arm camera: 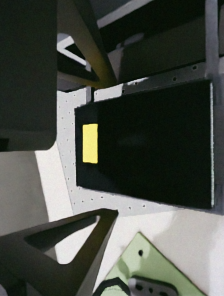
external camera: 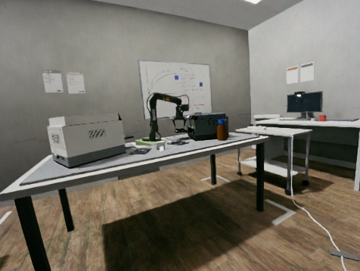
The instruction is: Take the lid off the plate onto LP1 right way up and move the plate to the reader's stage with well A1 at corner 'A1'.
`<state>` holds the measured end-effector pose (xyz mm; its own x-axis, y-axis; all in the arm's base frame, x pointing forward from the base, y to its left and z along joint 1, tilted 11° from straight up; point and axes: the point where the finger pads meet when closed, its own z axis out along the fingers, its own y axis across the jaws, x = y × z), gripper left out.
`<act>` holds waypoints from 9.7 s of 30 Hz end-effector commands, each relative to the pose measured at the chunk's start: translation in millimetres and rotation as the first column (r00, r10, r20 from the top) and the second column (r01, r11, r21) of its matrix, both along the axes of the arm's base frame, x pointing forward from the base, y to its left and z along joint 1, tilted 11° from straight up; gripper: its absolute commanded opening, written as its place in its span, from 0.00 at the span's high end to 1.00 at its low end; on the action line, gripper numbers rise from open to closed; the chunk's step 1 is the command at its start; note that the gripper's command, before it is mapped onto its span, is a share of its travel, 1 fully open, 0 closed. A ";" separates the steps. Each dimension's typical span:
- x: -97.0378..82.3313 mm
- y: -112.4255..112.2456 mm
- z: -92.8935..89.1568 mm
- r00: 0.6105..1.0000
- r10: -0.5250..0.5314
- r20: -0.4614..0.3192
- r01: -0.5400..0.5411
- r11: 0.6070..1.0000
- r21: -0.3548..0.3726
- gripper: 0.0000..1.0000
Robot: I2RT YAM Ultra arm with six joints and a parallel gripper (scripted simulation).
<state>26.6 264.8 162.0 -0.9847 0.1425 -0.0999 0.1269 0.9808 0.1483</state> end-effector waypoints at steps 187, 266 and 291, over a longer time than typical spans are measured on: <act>2.5 5.0 12.4 1.000 -0.007 0.014 0.006 0.998 0.065 0.15; 6.5 -7.4 43.6 0.999 0.053 0.004 -0.053 0.999 0.004 0.15; 61.1 -9.2 31.9 0.975 0.222 0.015 -0.222 0.975 -0.025 0.15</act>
<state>81.3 257.4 199.5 -0.9931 -0.0292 -0.1134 -0.0446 0.9897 0.1360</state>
